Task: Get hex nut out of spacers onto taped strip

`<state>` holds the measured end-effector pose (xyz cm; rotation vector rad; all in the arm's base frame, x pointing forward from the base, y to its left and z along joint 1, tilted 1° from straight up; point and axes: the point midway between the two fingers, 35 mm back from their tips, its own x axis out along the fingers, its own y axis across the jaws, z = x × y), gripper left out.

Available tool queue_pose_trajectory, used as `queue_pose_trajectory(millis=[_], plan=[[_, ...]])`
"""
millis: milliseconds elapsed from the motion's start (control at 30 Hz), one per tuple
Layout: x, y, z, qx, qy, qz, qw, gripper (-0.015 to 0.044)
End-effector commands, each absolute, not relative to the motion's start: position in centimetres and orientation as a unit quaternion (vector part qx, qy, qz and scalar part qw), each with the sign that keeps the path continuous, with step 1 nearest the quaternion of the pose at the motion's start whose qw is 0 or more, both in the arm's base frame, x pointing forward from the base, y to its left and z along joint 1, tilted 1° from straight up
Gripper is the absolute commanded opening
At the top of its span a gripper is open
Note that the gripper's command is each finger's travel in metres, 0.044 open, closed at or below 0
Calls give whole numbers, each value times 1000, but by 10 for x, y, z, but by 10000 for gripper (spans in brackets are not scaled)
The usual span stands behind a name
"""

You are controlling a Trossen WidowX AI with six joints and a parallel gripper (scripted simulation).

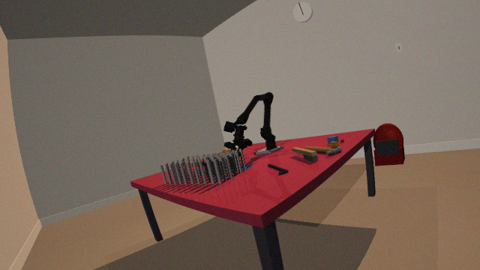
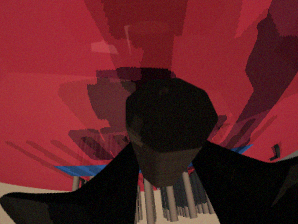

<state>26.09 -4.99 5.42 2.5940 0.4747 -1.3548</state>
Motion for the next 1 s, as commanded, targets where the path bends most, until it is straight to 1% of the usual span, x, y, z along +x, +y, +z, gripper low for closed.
queue_pose_trajectory(millis=[0,100,267,967], plan=[[245,-54,57,873,160,-452,88,0],[235,-55,57,873,161,-452,88,0],[237,-56,64,873,161,-452,89,0],[246,-60,157,873,161,-451,89,0]])
